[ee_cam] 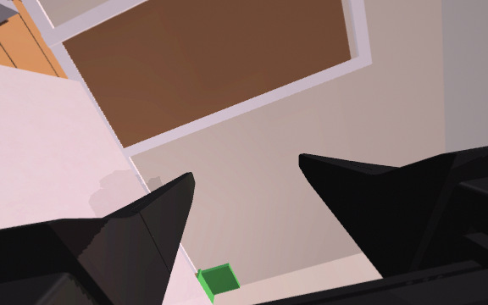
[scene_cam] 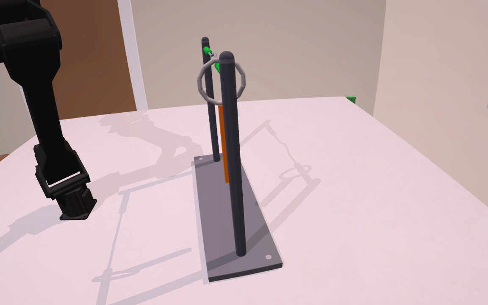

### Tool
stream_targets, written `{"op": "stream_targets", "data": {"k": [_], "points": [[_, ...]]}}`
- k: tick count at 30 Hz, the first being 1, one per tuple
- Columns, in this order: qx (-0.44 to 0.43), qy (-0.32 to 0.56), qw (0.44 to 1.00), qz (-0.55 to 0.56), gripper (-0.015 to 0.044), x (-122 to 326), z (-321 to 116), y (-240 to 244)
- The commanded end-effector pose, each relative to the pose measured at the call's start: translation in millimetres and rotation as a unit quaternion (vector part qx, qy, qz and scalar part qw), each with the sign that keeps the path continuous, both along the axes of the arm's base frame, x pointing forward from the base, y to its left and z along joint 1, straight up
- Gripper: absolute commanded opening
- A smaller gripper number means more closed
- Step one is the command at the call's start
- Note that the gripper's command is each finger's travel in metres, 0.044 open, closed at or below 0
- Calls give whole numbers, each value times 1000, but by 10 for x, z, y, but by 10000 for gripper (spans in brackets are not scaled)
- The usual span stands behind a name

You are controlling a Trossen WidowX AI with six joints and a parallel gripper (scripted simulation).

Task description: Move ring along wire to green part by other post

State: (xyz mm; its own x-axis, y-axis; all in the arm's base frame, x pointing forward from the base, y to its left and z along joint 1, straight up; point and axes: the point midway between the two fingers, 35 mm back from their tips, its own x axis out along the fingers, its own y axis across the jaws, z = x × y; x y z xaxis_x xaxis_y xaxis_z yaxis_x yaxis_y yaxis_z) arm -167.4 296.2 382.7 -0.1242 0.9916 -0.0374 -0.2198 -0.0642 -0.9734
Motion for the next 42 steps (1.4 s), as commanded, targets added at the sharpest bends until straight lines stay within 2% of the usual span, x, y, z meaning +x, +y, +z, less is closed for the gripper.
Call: {"op": "stream_targets", "data": {"k": [1, 9, 27, 42], "points": [[0, 1, 1000, 0, 374, -1, -1, 3], [-7, 50, 999, -10, 164, 80, -47, 178], [11, 174, 972, -158, 160, 1390, -67, 674], [57, 269, 918, -284, 160, 2706, -87, 629]]}}
